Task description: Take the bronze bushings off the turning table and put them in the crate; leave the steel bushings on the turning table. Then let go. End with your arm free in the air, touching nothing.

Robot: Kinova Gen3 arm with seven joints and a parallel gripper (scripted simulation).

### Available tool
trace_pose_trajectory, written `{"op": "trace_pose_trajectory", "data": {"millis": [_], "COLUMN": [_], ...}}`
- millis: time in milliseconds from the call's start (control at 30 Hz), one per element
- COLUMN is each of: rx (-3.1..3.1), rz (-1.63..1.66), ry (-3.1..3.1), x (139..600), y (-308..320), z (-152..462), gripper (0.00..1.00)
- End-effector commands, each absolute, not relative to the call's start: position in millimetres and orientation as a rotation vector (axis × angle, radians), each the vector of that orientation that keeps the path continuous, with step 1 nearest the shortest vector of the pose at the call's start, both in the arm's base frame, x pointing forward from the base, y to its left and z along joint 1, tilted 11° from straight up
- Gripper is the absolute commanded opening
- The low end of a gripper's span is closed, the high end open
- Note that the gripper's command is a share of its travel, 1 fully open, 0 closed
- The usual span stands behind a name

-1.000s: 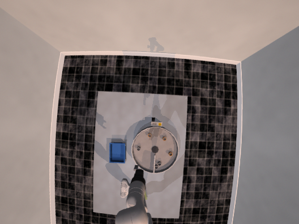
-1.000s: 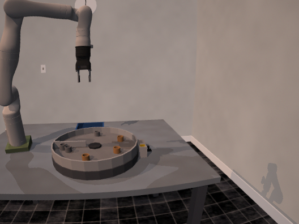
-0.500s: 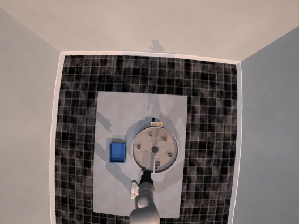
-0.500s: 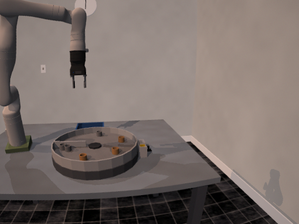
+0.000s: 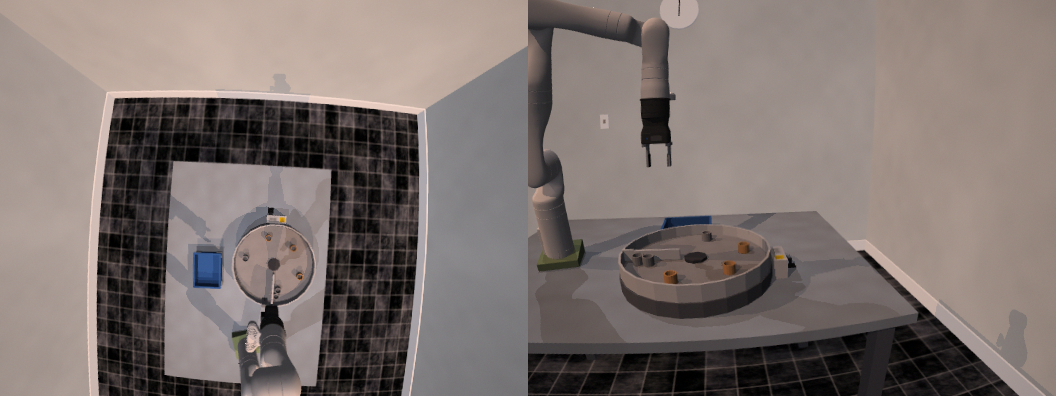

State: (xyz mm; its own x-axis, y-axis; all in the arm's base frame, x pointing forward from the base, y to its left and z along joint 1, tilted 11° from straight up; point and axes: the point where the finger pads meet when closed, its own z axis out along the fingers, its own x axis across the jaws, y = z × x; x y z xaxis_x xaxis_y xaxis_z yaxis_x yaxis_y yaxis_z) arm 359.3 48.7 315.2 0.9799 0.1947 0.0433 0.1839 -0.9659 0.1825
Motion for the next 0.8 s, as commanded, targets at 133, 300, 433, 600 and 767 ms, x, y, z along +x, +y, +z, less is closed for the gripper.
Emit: {"op": "trace_pose_trajectory", "data": {"millis": [133,300,433,600,767], "rx": [2.948,2.948,2.948,2.948,2.948], "rz": [0.099,0.097,0.097,0.097,0.096], "ry": [0.281,0.281,0.281,0.281,0.282], "x": [359.0,351.2,349.2,349.2,347.3], "y": [48.2,8.3,-1.6,-1.6,-11.6], "z": [317.3,303.4,300.0,300.0,296.5], "gripper": [1.0,1.0,1.0,1.0,1.0]}}
